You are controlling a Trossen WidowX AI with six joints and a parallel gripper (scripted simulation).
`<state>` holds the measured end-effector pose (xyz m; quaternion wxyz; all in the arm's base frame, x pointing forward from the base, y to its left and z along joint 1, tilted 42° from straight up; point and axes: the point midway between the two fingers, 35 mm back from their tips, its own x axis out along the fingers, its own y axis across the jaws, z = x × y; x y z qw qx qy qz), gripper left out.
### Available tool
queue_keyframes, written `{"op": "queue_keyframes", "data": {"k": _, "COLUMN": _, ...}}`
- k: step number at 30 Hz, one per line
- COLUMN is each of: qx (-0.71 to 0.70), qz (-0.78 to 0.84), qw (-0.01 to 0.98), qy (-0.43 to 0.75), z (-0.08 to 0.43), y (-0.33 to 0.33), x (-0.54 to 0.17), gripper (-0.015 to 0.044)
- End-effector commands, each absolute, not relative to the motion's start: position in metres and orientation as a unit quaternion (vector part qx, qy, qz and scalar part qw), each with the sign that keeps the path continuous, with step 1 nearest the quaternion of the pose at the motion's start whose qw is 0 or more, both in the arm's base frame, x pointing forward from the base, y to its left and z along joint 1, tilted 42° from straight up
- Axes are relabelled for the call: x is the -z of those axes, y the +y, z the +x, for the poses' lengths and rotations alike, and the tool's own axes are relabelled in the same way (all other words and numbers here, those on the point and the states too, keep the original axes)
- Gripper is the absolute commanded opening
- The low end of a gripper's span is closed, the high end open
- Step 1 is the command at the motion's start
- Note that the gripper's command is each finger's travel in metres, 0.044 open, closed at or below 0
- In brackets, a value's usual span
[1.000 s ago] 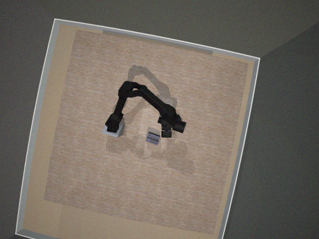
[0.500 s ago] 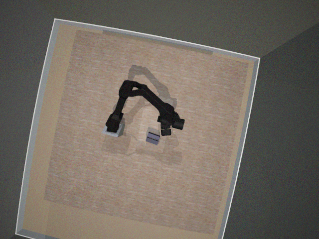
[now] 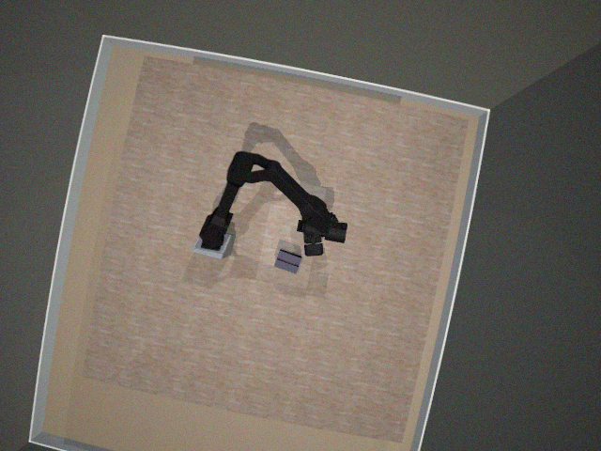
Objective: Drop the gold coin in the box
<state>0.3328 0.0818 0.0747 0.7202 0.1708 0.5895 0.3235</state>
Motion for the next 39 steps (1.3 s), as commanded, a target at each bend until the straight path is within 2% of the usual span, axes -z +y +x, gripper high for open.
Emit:
{"op": "queue_keyframes", "data": {"k": 1, "qx": -0.322, "qz": 0.172, "qw": 0.717, "qy": 0.594, "z": 0.332, "y": 0.087, "x": -0.067, "gripper": 0.0161}}
{"op": "queue_keyframes", "data": {"k": 28, "qx": -0.322, "qz": 0.173, "qw": 0.717, "qy": 0.593, "z": 0.335, "y": 0.114, "x": -0.037, "gripper": 0.0161}}
{"op": "queue_keyframes", "data": {"k": 34, "qx": -0.322, "qz": 0.173, "qw": 0.717, "qy": 0.593, "z": 0.335, "y": 0.114, "x": -0.037, "gripper": 0.0003}}
{"op": "queue_keyframes", "data": {"k": 39, "qx": -0.322, "qz": 0.173, "qw": 0.717, "qy": 0.593, "z": 0.335, "y": 0.114, "x": -0.037, "gripper": 0.0}}
